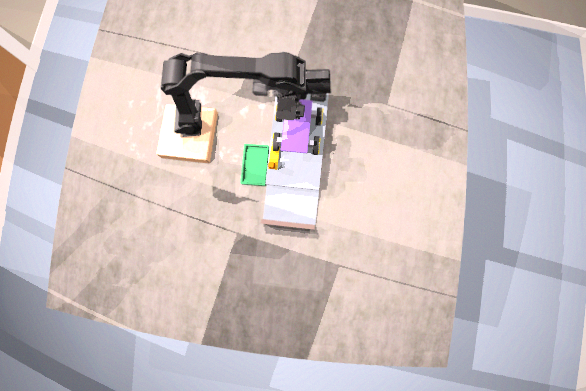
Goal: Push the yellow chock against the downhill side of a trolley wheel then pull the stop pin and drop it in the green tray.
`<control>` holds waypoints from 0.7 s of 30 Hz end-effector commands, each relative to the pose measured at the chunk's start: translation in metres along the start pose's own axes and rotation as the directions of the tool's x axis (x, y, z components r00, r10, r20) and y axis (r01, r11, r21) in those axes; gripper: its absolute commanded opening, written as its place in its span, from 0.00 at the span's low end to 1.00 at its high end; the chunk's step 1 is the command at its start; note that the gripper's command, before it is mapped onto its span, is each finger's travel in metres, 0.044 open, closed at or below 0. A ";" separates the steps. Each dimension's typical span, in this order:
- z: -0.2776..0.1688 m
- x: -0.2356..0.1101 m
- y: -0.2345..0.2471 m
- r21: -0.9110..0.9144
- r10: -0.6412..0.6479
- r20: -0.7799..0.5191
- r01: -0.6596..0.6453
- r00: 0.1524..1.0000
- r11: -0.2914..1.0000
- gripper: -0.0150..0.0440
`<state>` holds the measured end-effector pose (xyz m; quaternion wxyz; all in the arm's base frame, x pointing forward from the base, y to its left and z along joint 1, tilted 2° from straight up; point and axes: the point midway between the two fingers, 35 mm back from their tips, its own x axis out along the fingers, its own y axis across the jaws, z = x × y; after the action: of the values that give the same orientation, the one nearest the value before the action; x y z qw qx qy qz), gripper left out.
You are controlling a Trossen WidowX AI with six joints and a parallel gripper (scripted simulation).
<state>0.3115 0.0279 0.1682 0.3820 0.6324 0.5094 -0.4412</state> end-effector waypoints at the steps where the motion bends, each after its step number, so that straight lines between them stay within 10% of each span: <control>1: -0.003 -0.004 0.001 -0.007 0.005 -0.006 -0.005 1.000 1.000 0.25; 21: -0.032 0.000 0.000 -0.006 0.005 -0.008 -0.005 1.000 1.000 0.25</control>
<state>0.3161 0.0570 0.1764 0.3829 0.6313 0.5143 -0.4363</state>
